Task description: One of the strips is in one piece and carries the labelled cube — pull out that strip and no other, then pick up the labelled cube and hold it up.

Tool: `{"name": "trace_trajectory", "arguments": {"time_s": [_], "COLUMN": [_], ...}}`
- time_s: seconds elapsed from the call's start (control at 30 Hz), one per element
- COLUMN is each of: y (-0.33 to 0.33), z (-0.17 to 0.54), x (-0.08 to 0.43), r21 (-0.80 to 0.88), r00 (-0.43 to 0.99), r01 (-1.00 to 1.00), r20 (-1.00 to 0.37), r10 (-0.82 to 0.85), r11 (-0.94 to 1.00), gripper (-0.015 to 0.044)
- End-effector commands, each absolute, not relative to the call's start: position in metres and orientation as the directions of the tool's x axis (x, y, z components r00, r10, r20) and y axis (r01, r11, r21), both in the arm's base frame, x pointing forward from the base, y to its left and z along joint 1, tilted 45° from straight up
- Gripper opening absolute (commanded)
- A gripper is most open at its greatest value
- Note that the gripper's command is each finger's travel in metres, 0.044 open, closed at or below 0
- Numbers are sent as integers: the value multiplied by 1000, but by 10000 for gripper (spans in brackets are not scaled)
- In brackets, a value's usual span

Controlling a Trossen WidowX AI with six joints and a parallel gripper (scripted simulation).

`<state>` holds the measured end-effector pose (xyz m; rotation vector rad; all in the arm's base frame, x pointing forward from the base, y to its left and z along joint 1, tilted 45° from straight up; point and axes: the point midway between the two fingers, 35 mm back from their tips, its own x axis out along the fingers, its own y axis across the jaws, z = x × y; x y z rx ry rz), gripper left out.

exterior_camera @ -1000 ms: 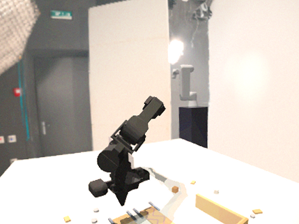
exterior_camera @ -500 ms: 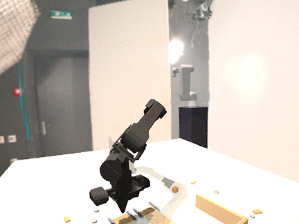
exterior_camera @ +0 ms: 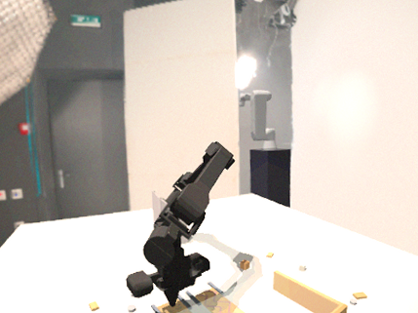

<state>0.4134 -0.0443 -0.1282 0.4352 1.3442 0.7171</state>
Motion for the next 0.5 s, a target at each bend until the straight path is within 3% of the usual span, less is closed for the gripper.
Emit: {"name": "trace_trajectory", "arguments": {"time_s": [0.0,0.47], "y": [-36,-35], "z": [-134,-136], "x": [410,410], "r21": [672,672], "r00": [58,58], "r01": [-209,-209], "r20": [-717,-716], "r10": [695,695], "r11": [710,710], "gripper": [0,0]}}
